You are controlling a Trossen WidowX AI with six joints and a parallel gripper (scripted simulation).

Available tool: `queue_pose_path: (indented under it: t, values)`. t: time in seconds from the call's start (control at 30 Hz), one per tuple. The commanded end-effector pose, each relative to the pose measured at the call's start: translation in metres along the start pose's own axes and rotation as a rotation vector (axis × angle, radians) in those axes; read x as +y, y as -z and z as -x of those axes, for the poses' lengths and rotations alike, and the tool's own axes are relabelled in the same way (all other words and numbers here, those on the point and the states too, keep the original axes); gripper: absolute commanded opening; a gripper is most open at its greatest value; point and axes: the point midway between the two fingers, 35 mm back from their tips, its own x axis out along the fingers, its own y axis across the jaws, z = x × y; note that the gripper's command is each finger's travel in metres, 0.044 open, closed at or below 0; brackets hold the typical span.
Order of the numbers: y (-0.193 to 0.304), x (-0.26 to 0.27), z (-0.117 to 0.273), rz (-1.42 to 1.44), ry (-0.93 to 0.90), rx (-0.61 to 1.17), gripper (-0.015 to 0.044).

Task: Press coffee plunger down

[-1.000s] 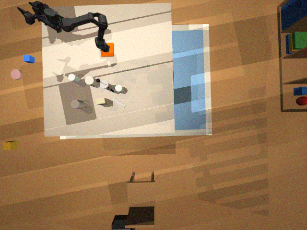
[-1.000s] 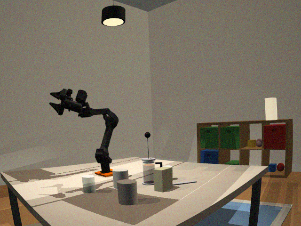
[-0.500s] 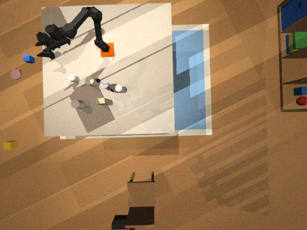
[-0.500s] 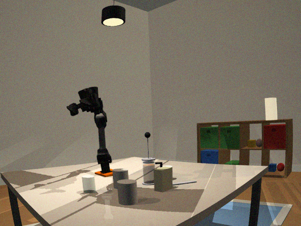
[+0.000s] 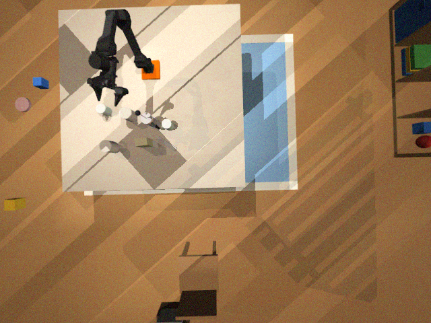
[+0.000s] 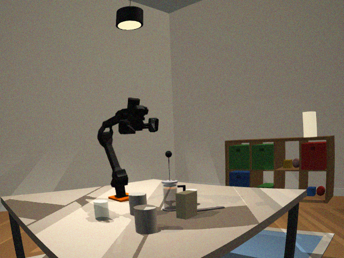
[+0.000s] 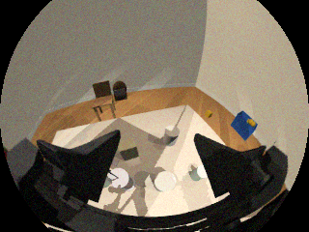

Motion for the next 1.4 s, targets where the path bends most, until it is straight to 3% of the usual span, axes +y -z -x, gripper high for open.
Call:
queue_pose_path:
  t: [0.0,0.17,0.47,1.37]
  values:
    - [0.025,0.069,0.020,0.148,-0.242,0.127,0.0440]
    - [0.035,0.090,0.028,0.196,-0.314,0.166,0.0440]
    - [0.089,0.088,0.006,0.200,-0.322,0.165,0.0440]
    - [0.094,0.099,-0.023,0.202,-0.326,0.163,0.0440]
